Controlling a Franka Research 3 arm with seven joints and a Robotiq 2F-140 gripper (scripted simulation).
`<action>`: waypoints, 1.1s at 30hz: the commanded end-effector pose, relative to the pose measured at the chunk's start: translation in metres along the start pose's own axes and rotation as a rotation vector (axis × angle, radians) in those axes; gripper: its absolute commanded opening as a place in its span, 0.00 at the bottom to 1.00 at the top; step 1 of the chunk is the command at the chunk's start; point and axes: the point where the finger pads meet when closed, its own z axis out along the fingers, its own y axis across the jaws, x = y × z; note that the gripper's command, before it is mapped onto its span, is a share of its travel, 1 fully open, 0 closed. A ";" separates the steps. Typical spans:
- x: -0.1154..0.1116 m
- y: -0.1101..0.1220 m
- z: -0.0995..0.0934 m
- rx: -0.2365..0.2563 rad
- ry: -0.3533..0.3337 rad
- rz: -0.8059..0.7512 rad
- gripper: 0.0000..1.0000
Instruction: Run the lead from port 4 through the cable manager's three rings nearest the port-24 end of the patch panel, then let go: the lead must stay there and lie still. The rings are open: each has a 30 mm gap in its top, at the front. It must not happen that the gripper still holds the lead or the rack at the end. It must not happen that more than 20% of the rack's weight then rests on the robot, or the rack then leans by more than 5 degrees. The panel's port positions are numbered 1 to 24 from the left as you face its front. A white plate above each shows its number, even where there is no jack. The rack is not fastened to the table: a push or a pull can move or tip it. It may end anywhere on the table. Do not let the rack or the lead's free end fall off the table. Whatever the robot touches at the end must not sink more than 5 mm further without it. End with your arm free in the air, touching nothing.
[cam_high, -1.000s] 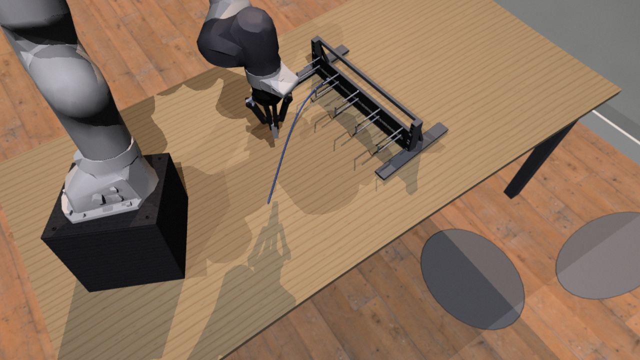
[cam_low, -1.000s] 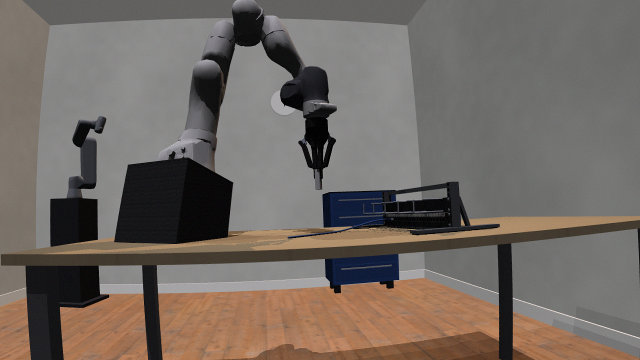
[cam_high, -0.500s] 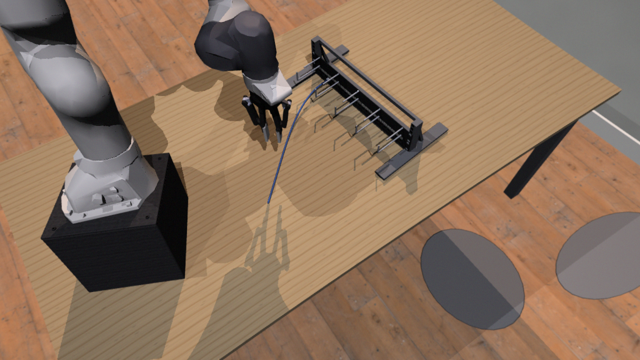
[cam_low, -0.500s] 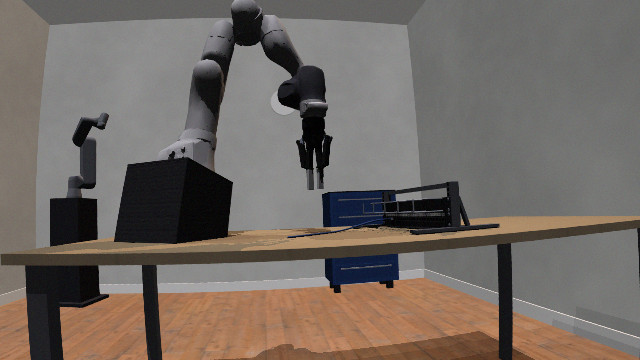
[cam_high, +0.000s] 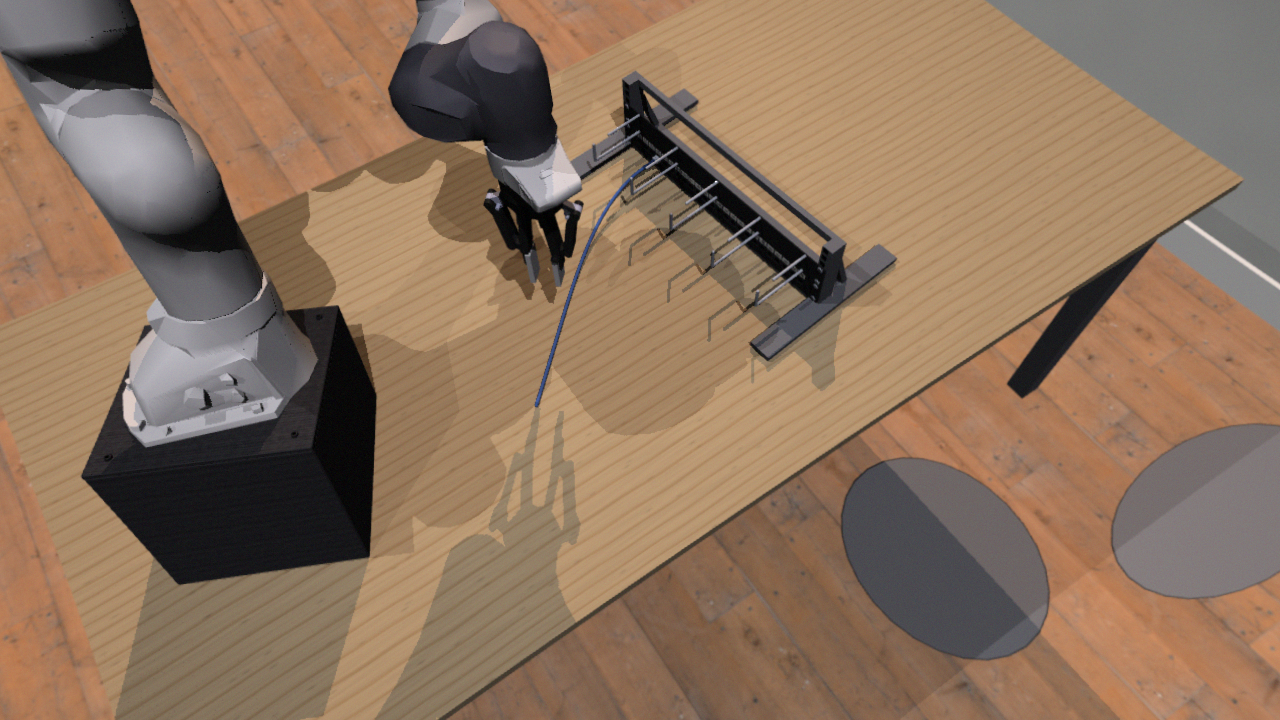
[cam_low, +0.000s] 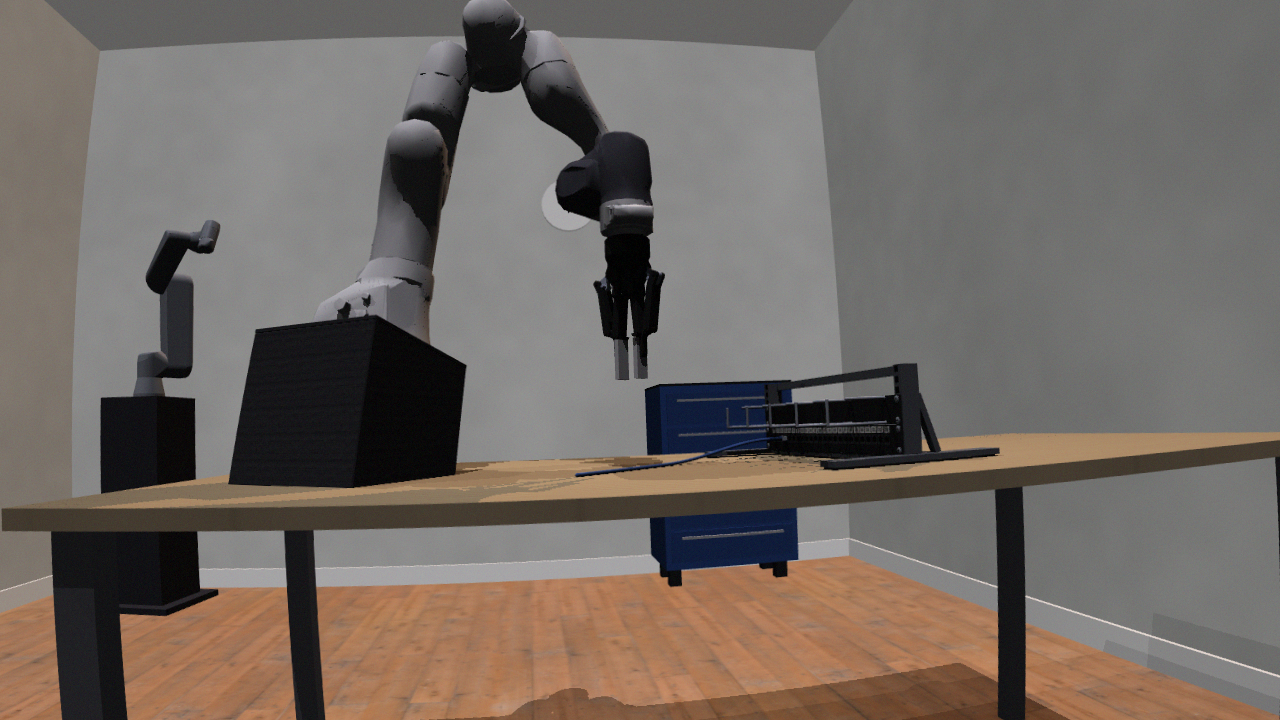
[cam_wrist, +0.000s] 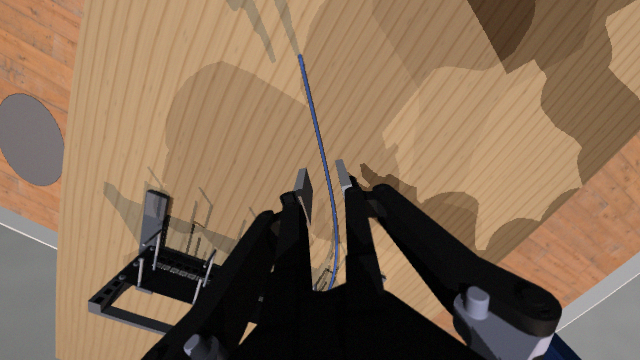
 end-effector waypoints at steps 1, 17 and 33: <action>0.000 -0.001 -0.001 0.005 -0.002 0.024 0.20; 0.000 -0.001 0.000 0.005 -0.002 0.024 0.20; 0.000 -0.001 0.027 0.005 -0.001 0.024 0.20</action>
